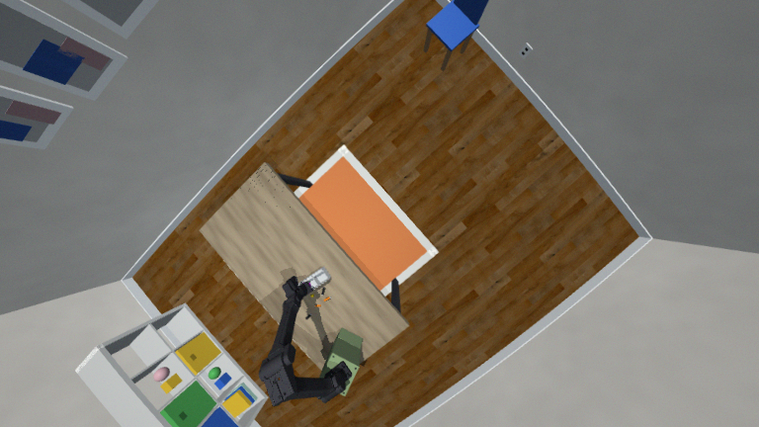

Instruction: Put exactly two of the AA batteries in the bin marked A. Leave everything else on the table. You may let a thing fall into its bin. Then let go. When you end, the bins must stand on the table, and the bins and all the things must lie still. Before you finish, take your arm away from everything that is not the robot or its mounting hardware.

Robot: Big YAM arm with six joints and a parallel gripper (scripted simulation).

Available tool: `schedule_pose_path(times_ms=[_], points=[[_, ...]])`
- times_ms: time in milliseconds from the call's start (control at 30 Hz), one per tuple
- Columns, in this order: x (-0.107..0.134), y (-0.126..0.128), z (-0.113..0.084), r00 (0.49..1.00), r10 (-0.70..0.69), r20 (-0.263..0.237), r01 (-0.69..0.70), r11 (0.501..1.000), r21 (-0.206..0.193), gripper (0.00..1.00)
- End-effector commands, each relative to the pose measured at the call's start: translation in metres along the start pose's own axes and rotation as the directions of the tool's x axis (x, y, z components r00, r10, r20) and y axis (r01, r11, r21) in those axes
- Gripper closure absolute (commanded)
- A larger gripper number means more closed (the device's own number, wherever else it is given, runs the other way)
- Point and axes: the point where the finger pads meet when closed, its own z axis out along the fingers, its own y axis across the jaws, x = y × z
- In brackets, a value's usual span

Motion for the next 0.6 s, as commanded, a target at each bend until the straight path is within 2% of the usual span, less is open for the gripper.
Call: schedule_pose_path(times_ms=[0,200,233,567], points=[[-0.006,0.006,-0.023,1.000,-0.002,0.019,0.002,1.000,-0.001,0.91],[-0.009,0.005,-0.042,1.000,-0.001,0.024,0.001,1.000,0.000,0.91],[-0.006,0.014,-0.028,1.000,-0.006,0.002,0.006,1.000,0.001,0.91],[-0.010,0.055,-0.029,1.000,-0.005,0.008,0.005,1.000,0.000,0.91]])
